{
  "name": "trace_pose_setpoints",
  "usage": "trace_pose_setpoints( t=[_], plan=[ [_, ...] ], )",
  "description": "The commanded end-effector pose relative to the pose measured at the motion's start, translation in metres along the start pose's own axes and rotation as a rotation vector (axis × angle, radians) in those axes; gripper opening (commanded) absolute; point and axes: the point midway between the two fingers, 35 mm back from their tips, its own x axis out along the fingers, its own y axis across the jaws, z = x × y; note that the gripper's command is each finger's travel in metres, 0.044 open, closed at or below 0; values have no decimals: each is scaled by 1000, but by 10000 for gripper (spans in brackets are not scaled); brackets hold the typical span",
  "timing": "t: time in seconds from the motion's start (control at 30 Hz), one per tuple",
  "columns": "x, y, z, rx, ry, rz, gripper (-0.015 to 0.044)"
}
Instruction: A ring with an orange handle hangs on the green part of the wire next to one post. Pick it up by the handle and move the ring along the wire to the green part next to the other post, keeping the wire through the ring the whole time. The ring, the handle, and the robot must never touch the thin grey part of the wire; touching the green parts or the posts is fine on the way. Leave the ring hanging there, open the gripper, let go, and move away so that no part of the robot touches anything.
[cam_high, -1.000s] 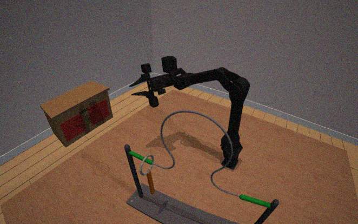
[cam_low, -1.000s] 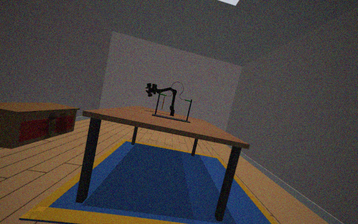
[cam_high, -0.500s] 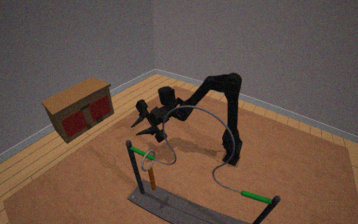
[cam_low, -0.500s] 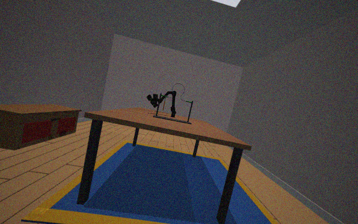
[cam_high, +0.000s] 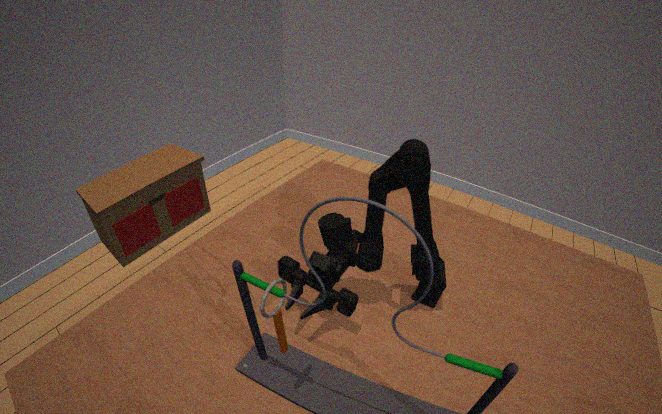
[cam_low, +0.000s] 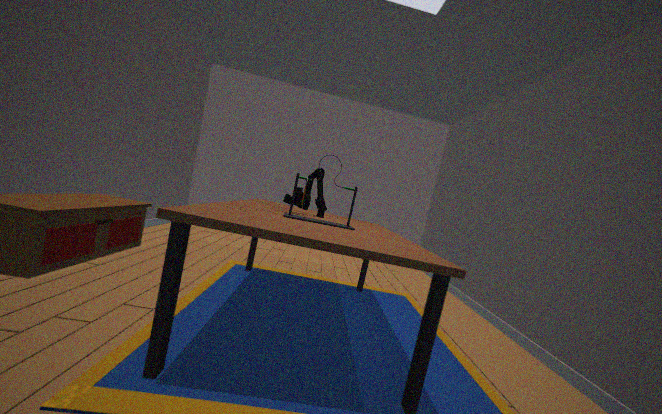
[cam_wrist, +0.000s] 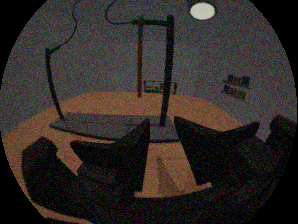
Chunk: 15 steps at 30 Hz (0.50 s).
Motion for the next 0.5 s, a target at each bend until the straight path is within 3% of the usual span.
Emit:
trace_pose_setpoints(
  t=[0.0, 0.3, 0.47],
  plan=[
    [1, 40, -7, 140, 2, 64, 160],
    [1, 42, -6, 146, 3, 67, 160],
    [22, 33, 12, 144, 4, 67, 160]
  ],
)
